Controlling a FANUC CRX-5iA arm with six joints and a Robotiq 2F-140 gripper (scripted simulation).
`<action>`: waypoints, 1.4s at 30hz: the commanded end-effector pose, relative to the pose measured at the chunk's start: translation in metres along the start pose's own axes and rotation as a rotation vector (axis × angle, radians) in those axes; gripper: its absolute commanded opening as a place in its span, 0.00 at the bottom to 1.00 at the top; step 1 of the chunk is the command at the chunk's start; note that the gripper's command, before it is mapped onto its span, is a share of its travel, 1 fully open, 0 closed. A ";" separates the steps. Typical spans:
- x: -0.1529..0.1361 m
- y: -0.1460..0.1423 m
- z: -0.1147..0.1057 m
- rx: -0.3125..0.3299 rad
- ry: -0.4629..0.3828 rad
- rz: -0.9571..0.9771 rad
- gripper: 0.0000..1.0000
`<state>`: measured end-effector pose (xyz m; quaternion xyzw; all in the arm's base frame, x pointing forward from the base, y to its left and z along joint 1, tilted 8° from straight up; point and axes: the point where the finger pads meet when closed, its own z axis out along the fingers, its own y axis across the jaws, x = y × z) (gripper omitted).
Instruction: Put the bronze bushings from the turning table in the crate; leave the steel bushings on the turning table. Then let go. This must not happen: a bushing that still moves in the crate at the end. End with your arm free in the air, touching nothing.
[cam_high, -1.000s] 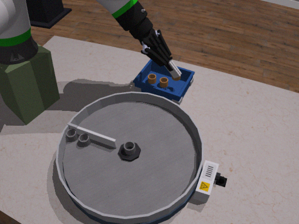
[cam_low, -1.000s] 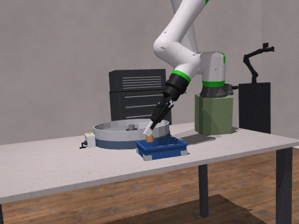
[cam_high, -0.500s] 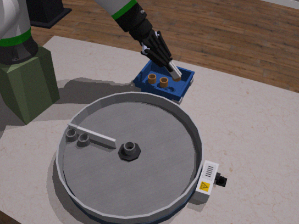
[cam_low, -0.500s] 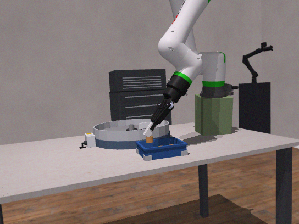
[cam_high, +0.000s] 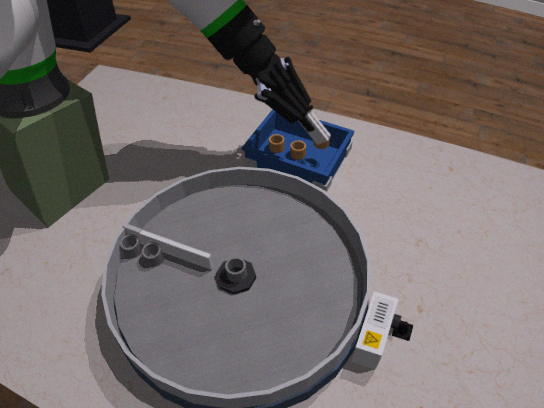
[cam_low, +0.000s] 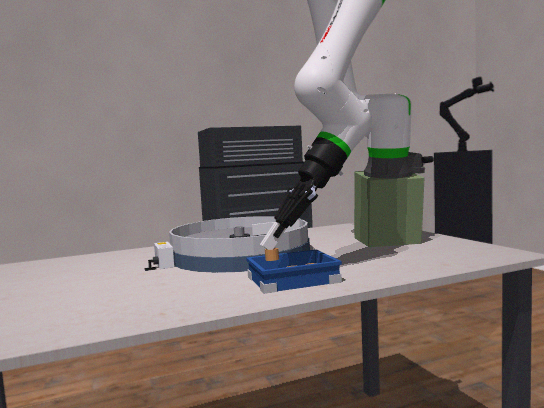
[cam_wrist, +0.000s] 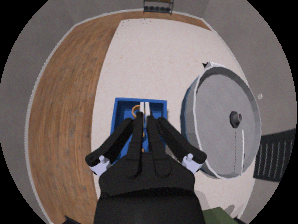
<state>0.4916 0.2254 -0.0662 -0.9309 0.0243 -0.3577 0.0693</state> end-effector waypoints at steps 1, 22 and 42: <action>0.000 0.000 0.000 0.000 0.002 0.000 0.00; -0.005 0.000 0.006 0.000 0.002 0.000 0.00; -0.023 0.001 0.030 0.000 0.002 0.000 0.00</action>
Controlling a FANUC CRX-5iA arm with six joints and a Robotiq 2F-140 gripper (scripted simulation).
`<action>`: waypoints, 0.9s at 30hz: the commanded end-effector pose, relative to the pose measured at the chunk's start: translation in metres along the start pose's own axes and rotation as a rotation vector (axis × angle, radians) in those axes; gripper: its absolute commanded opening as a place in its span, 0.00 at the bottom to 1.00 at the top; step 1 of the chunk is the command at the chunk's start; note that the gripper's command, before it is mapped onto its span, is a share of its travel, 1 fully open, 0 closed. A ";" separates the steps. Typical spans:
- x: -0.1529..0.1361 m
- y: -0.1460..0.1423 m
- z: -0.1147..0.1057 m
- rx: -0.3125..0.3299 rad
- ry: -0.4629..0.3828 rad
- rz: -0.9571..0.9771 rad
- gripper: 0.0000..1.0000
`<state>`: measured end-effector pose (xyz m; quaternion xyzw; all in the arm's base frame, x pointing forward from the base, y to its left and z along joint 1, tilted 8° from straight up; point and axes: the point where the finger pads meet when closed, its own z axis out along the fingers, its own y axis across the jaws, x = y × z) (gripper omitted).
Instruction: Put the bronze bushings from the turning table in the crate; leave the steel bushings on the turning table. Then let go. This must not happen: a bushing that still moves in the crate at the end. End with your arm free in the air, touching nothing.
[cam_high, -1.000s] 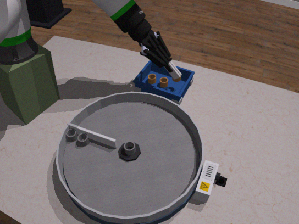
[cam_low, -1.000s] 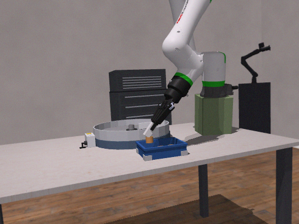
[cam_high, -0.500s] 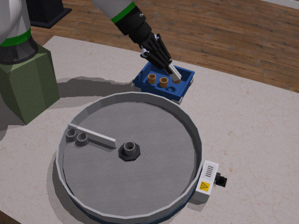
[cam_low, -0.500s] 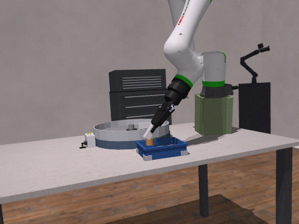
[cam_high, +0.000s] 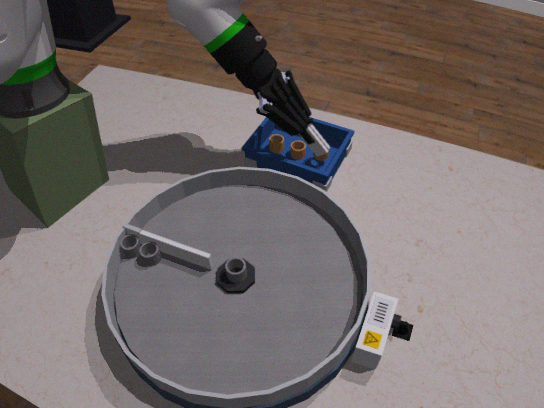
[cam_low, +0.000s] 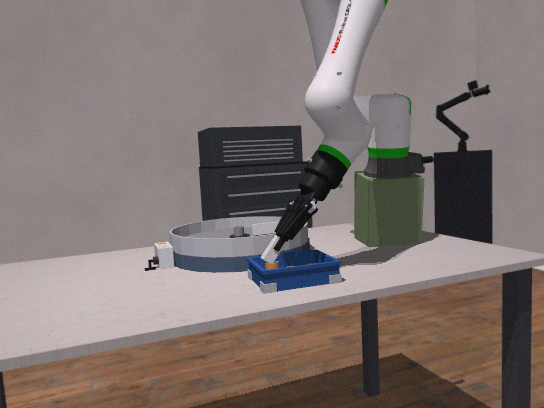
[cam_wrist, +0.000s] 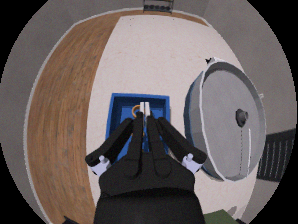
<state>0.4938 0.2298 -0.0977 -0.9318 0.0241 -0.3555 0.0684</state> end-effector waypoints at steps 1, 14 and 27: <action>-0.004 0.000 0.005 0.002 0.006 0.001 0.00; -0.006 0.000 0.008 0.002 0.006 0.001 0.00; -0.006 0.000 0.008 0.002 0.006 0.001 0.00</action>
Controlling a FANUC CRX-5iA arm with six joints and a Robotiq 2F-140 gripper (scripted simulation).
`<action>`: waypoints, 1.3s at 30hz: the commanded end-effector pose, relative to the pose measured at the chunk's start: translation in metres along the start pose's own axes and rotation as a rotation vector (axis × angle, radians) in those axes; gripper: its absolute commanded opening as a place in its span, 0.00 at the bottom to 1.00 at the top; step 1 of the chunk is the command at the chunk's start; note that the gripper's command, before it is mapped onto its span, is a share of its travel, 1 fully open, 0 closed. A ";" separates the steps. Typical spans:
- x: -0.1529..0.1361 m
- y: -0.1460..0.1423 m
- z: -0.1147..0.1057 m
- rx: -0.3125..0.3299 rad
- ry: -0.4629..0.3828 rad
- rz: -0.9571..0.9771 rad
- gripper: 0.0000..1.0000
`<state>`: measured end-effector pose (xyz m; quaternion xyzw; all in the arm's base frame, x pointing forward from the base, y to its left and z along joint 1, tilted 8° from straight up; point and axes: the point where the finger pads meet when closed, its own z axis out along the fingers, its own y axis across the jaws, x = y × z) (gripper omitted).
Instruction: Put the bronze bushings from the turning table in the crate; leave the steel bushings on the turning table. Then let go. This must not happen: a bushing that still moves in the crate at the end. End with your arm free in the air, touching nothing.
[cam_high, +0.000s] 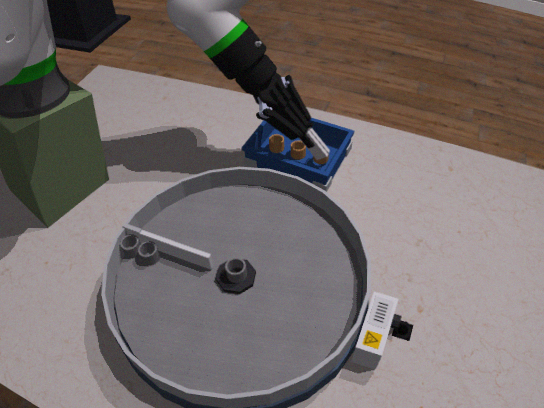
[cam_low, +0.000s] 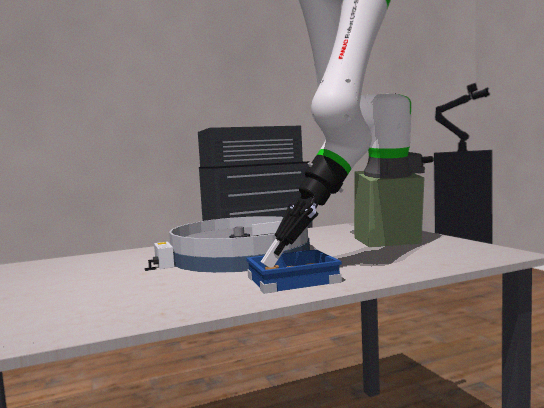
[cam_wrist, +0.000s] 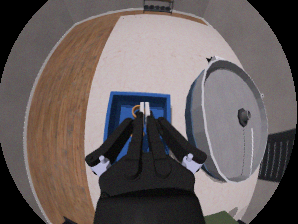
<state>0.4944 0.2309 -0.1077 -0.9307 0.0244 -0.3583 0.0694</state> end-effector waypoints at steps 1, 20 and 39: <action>0.000 0.000 0.000 0.000 0.000 0.000 0.00; 0.000 0.000 0.000 0.000 0.000 0.000 0.00; -0.002 0.000 0.003 0.000 0.000 0.000 0.00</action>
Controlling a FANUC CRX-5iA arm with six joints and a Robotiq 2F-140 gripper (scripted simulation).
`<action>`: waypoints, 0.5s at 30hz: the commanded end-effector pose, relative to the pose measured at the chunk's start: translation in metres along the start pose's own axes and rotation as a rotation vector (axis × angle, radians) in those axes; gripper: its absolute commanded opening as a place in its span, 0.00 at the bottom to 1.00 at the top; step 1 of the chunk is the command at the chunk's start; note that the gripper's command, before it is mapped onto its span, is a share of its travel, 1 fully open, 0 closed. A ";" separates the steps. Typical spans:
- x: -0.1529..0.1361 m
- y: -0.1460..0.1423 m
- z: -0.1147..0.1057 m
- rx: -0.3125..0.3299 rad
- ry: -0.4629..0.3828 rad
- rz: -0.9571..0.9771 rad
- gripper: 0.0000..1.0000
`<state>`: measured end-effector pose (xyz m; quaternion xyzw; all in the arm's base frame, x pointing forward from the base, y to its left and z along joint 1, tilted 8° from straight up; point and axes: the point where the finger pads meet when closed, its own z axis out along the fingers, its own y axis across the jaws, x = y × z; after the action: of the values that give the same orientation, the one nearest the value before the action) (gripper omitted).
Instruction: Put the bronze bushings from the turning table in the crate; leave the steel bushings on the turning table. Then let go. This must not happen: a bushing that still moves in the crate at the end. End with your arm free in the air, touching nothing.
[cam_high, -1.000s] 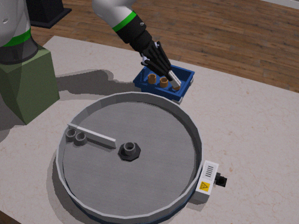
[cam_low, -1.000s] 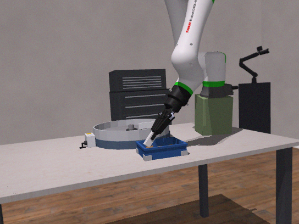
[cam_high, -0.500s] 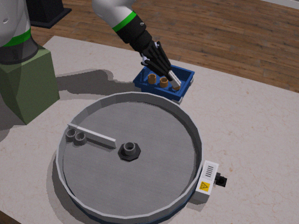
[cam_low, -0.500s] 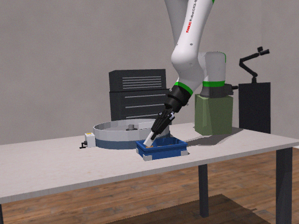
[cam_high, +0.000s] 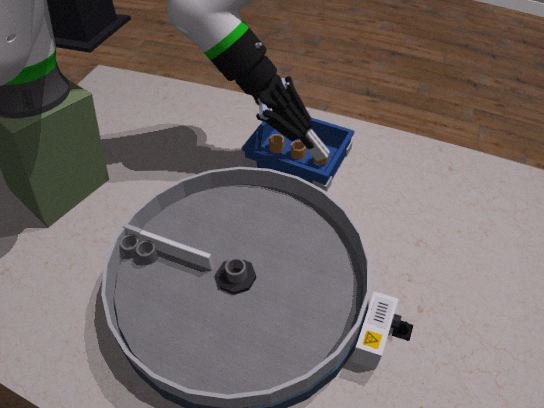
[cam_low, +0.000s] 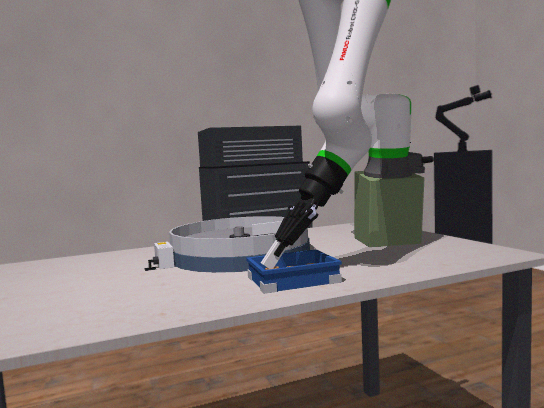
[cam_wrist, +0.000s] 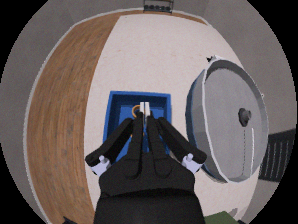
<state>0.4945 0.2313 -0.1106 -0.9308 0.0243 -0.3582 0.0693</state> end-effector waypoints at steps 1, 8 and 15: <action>-0.001 0.000 0.001 0.000 0.001 0.000 0.00; -0.002 0.000 0.002 0.000 0.001 0.000 0.00; -0.002 0.000 0.002 0.000 0.001 0.000 0.00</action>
<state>0.4947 0.2317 -0.1135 -0.9307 0.0244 -0.3583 0.0694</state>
